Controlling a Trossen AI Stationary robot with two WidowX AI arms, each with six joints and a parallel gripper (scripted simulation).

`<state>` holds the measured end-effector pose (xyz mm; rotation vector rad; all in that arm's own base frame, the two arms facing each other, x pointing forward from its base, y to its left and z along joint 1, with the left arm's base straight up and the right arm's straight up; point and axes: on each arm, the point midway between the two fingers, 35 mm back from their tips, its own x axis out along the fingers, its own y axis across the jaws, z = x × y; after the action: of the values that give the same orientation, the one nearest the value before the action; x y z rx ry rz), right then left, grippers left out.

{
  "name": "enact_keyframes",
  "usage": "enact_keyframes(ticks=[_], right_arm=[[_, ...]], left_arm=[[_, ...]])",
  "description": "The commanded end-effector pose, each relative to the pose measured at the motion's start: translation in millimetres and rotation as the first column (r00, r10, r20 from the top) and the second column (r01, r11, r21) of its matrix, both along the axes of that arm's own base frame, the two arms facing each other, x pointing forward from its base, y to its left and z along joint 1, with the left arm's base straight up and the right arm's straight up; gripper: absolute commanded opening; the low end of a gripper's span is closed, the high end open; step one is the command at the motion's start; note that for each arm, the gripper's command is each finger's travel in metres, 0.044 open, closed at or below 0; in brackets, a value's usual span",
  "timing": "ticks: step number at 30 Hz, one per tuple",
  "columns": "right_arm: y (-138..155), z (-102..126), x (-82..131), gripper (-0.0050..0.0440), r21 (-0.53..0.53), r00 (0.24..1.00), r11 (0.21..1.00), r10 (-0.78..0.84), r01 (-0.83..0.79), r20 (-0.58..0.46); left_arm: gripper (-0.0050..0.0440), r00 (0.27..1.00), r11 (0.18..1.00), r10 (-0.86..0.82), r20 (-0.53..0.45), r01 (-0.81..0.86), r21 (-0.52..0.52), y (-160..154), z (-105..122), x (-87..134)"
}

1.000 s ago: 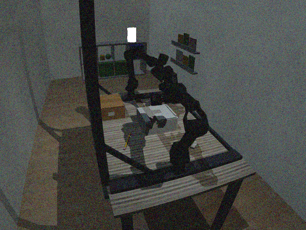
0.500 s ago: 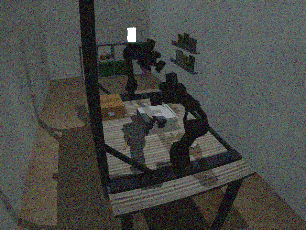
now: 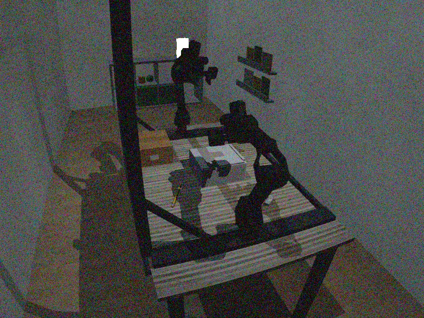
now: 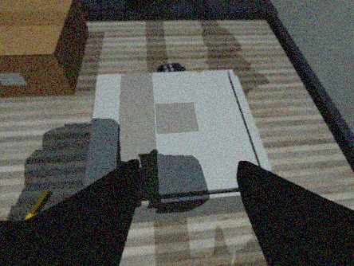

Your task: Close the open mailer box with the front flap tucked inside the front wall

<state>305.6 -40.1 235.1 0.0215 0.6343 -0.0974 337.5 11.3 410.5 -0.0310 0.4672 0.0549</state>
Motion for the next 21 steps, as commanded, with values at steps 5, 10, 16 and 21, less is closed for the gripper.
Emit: enact_keyframes(ticks=[5,10,16,21], right_arm=[[-0.1,11.5,0.5,0.024,0.005,0.999,1.0,-0.003,0.003,0.042],[-0.1,11.5,0.5,0.024,0.005,0.999,1.0,-0.003,0.003,0.042],[-0.1,11.5,0.5,0.024,0.005,0.999,1.0,-0.003,0.003,0.042],[-0.1,11.5,0.5,0.024,0.005,0.999,1.0,-0.003,0.003,0.042]], left_arm=[[0.03,0.999,1.0,0.006,0.045,-0.008,0.024,2.0,19.4,-8.1],[0.03,0.999,1.0,0.005,0.045,-0.006,0.023,1.9,19.4,-8.1],[0.03,0.999,1.0,0.008,0.035,-0.009,0.018,2.3,15.3,-7.1],[0.03,0.999,1.0,0.008,0.035,-0.009,0.018,2.3,15.3,-7.1]])
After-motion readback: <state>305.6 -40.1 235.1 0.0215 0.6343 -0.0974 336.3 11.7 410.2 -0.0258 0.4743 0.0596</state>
